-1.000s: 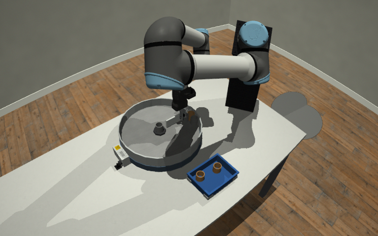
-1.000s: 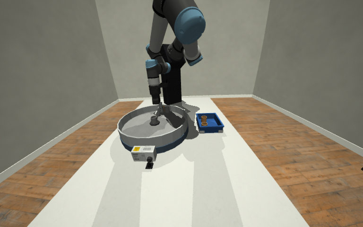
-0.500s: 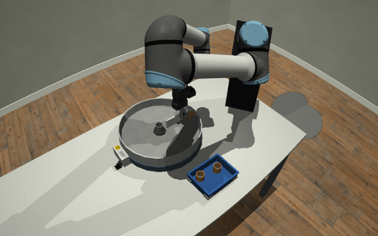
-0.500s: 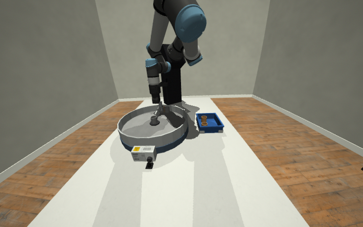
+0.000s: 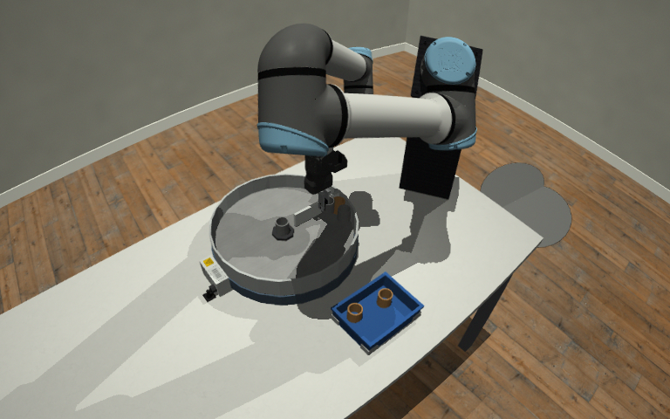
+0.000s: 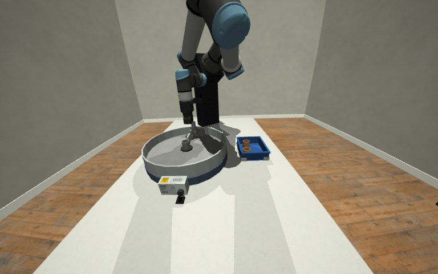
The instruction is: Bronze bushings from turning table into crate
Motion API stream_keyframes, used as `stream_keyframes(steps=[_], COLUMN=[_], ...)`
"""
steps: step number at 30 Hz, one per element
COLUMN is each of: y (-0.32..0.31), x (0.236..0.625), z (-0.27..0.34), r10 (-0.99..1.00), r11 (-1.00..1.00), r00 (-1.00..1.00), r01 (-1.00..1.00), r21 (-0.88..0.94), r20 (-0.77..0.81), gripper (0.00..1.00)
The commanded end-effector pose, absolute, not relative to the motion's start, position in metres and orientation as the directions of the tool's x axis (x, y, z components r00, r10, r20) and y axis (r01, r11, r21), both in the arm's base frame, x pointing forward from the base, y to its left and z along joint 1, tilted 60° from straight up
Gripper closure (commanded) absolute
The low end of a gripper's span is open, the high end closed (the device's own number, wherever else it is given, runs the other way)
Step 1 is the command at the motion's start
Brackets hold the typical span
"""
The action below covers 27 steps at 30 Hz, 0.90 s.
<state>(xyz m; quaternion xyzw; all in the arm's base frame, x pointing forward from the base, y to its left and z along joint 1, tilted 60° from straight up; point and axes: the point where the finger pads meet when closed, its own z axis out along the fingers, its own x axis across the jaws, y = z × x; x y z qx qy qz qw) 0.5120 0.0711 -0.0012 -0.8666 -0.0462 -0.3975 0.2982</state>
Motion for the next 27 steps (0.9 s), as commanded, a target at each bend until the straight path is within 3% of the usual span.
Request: stream_keyframes(steps=[1, 27], y=[0.0685, 0.0627], x=[0.5093, 0.5025], z=[0.0012, 0.0065], r10=[-0.157, -0.157], r11=[-0.818, -0.818], r00=[0.679, 0.679], r01=[0.317, 0.317], r21=[-0.48, -0.48], r20=[0.717, 0.717], gripper=[1.0, 1.0])
